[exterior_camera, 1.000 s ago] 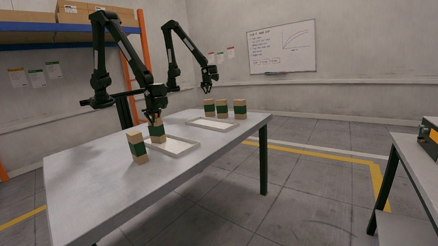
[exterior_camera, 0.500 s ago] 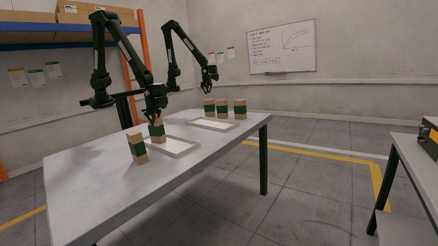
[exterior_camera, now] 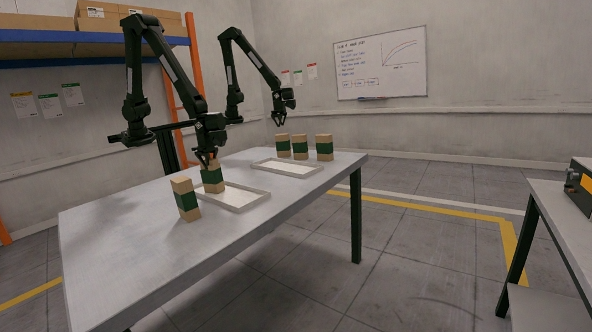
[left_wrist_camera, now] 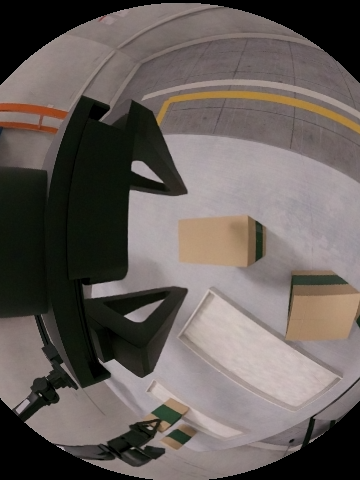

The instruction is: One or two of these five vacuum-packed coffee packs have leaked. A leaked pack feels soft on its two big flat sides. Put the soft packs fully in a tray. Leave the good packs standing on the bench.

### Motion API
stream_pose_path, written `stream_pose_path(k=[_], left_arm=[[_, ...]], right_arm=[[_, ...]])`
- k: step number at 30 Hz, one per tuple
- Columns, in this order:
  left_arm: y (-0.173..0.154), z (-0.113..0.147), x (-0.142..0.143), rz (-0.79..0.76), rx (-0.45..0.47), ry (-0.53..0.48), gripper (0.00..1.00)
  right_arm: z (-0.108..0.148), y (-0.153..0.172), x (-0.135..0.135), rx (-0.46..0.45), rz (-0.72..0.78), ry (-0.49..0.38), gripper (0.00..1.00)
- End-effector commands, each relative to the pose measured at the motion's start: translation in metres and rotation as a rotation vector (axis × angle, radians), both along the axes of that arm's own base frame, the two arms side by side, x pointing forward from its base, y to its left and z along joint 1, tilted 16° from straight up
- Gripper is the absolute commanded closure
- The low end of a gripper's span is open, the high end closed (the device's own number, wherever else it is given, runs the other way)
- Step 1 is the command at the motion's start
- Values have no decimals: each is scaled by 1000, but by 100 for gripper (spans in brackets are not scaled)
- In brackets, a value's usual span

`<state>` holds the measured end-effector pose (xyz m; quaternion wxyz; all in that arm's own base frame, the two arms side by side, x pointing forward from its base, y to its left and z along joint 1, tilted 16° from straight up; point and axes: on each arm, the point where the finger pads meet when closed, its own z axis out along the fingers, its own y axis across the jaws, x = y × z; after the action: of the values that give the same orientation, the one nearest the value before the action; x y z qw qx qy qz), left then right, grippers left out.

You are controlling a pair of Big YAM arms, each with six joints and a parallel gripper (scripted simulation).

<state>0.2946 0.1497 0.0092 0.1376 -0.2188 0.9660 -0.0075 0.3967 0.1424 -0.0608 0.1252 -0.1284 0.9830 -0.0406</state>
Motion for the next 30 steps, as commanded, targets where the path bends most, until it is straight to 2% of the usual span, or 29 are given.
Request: stream_pose_path(k=[1, 22, 25, 26, 30], left_arm=[[4, 5, 7, -1, 8, -15, 24], [4, 5, 7, -1, 8, -15, 24], [4, 5, 7, -1, 8, -15, 24], [4, 5, 7, -1, 8, -15, 24], [4, 5, 7, -1, 8, -15, 24]], right_arm=[[21, 9, 22, 27, 6, -63, 77], [21, 9, 23, 29, 6, -67, 77], [15, 8, 22, 24, 5, -56, 77], [7, 5, 10, 12, 2, -26, 77], [7, 5, 10, 12, 2, -26, 77]])
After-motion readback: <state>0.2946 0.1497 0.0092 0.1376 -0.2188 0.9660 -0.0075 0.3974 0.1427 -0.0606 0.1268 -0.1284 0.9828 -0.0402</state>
